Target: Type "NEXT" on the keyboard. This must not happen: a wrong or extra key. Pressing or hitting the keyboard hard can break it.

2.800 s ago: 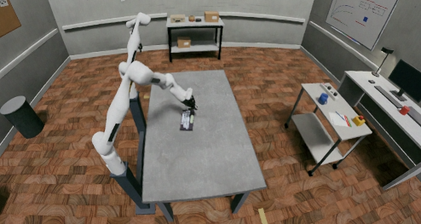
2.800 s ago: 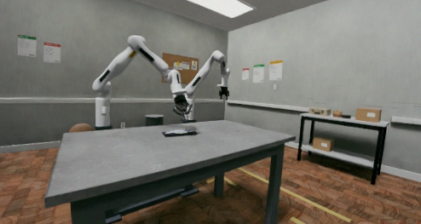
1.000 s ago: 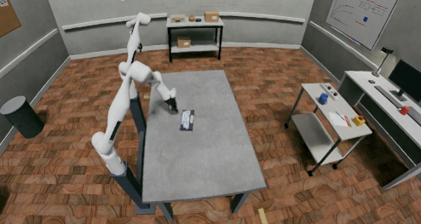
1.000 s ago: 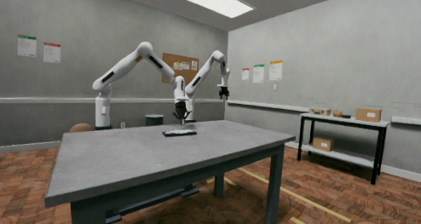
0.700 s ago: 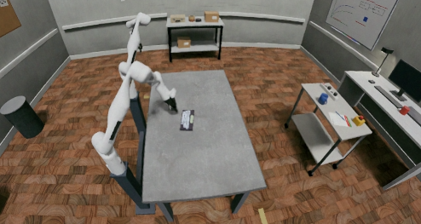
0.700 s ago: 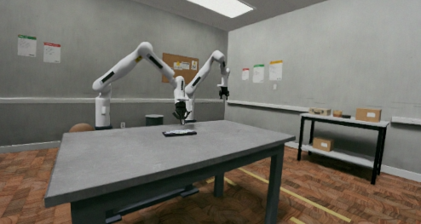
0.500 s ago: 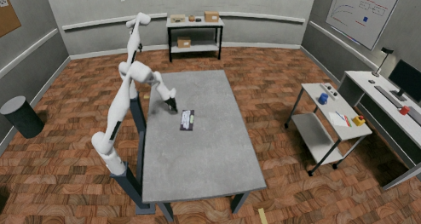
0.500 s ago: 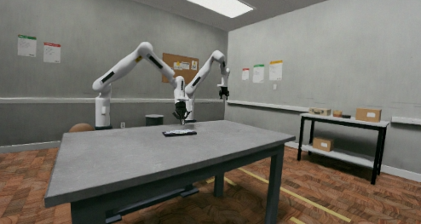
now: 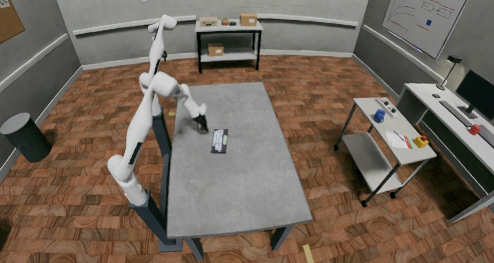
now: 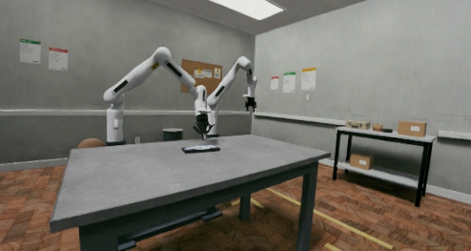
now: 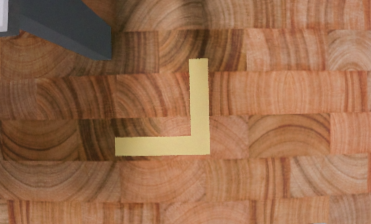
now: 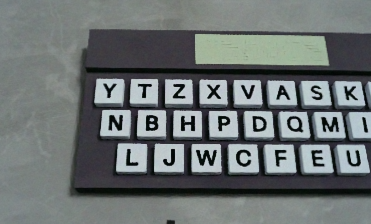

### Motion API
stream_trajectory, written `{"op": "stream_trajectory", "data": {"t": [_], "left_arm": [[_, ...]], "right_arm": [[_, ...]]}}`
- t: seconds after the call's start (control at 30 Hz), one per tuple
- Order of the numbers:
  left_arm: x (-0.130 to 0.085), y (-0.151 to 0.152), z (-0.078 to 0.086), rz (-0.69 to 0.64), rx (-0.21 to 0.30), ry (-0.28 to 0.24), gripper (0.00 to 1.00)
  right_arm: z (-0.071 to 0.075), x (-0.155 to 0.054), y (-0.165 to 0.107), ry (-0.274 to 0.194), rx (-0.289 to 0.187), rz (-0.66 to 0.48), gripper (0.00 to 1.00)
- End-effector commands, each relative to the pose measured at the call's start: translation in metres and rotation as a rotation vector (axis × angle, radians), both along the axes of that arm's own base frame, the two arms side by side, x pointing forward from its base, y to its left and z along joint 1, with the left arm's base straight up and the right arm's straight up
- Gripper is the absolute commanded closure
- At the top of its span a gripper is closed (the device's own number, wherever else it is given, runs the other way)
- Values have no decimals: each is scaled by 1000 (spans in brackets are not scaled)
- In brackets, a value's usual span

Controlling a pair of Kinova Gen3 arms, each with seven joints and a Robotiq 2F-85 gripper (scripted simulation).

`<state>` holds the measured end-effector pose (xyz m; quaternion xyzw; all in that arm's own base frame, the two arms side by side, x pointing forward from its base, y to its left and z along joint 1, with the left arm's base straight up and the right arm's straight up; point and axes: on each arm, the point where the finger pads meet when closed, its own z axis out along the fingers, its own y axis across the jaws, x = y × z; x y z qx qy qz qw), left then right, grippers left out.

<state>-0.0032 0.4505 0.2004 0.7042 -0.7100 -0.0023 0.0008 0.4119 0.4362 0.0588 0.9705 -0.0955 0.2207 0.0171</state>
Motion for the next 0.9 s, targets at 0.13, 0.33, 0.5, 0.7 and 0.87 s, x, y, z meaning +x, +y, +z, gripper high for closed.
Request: {"op": "stream_trajectory", "data": {"t": [0.13, 0.33, 0.5, 0.7, 0.87], "left_arm": [[0, 0, 0, 16, -2, -4, 2], [0, 0, 0, 16, -2, -4, 2], [0, 0, 0, 16, -2, -4, 2], [0, 0, 0, 16, -2, -4, 2], [0, 0, 0, 16, -2, -4, 2]], "right_arm": [[0, -3, 1, 5, -5, 4, 903], [0, -3, 1, 5, -5, 4, 903], [0, -3, 1, 5, -5, 4, 903], [0, -3, 1, 5, -5, 4, 903], [-1, -5, -3, 8, -11, 6, 903]]}}
